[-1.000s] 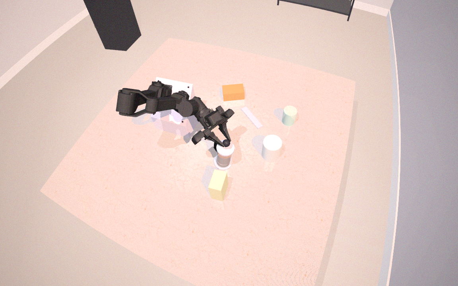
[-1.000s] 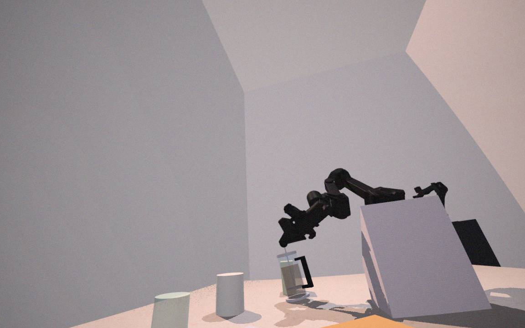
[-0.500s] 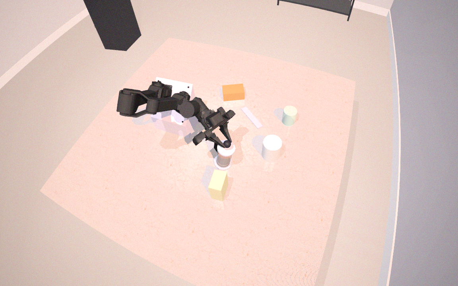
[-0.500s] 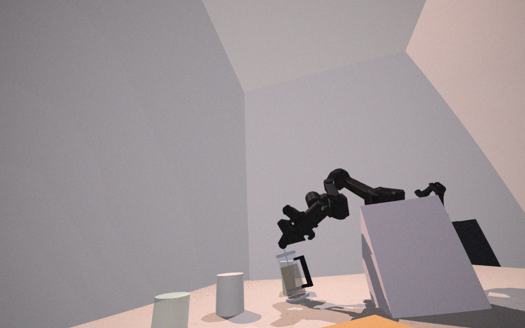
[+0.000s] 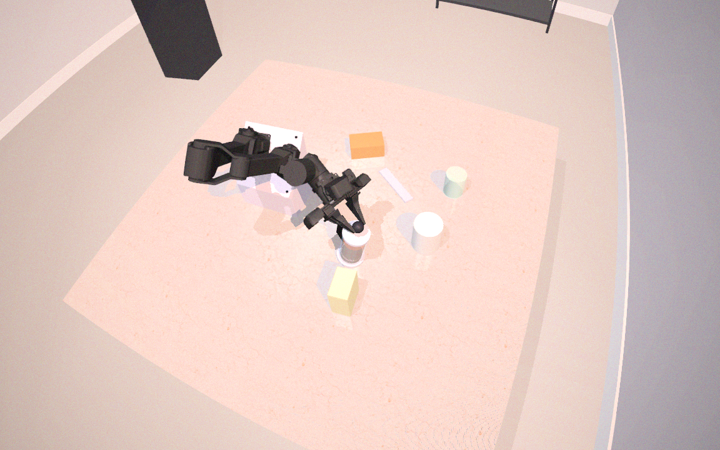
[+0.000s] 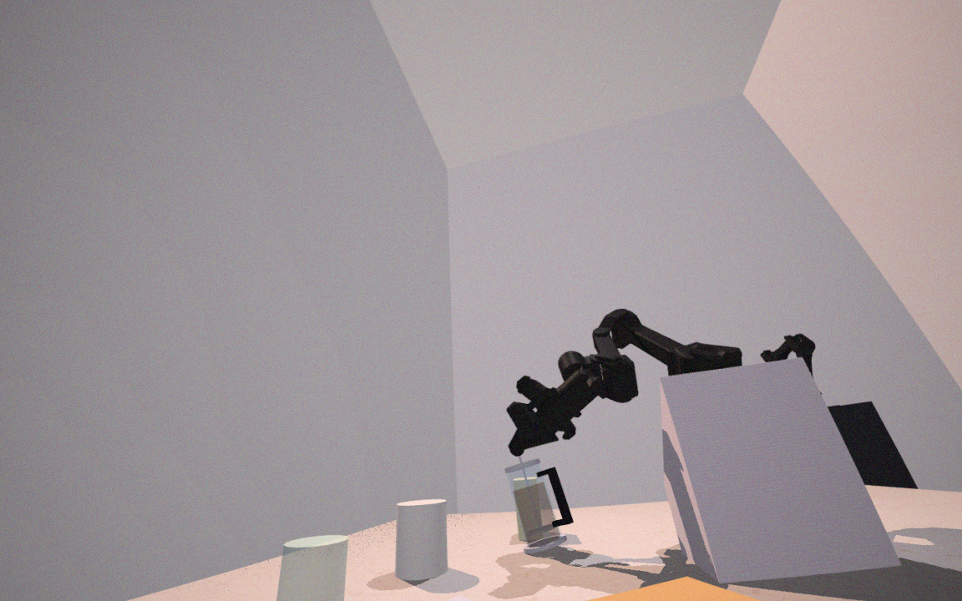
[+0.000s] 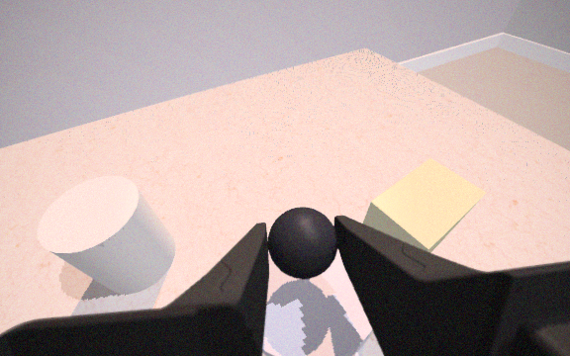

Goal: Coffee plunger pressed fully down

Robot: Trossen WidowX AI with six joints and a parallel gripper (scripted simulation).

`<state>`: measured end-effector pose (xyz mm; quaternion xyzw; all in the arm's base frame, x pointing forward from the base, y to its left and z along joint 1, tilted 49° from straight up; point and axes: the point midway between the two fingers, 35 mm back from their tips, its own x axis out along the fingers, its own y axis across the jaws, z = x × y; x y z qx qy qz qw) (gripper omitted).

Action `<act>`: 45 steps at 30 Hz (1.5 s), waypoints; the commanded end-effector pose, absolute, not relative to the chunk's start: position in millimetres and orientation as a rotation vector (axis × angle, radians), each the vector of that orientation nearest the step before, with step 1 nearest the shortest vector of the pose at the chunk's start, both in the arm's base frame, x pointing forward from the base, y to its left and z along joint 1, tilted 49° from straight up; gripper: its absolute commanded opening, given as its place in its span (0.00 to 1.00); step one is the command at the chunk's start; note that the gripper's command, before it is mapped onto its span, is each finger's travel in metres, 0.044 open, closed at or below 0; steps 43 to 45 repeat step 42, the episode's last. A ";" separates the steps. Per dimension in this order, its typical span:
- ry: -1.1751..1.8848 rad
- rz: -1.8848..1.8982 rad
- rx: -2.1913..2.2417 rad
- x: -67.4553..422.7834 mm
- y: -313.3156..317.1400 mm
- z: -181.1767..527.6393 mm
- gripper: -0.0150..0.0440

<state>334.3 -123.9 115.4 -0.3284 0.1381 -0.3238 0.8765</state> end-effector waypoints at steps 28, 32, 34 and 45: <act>0.298 -0.678 -0.681 322.9 -87.8 141.7 1.00; 0.304 -0.681 -0.682 305.9 -63.3 159.6 1.00; 0.304 -0.681 -0.683 302.4 -59.6 161.8 1.00; 0.304 -0.681 -0.683 302.6 -59.8 160.9 1.00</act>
